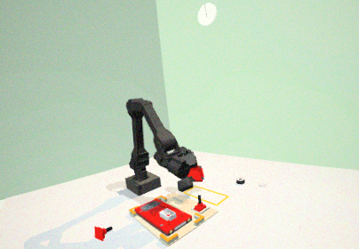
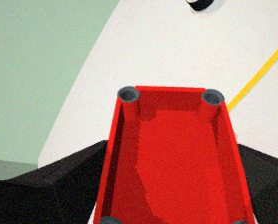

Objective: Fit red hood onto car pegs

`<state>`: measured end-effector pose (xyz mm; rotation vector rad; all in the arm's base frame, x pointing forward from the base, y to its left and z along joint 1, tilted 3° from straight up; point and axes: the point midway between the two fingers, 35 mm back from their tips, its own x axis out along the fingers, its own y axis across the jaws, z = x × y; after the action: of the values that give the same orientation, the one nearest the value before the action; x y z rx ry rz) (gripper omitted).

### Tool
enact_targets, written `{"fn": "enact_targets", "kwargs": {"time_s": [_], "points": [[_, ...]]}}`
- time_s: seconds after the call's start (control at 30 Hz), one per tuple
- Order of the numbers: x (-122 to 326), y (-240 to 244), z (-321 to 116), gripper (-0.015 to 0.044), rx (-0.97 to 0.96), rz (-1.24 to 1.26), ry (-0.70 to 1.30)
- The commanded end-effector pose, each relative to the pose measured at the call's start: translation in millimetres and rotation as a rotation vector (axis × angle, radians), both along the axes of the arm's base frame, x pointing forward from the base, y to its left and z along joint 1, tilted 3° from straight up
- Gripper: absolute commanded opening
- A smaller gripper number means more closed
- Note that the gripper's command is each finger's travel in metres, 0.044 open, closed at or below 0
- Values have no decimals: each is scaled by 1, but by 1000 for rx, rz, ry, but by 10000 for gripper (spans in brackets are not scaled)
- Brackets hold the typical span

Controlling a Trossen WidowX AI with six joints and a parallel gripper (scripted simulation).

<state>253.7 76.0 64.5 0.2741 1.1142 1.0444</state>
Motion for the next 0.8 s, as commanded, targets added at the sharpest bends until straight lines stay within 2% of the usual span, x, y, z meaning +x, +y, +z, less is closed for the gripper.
{"fn": "enact_targets", "kwargs": {"time_s": [0.0, 0.77], "points": [[0, 0, 0, 0, 8, -81, 106], [0, 0, 0, 0, 45, -533, 707]]}}
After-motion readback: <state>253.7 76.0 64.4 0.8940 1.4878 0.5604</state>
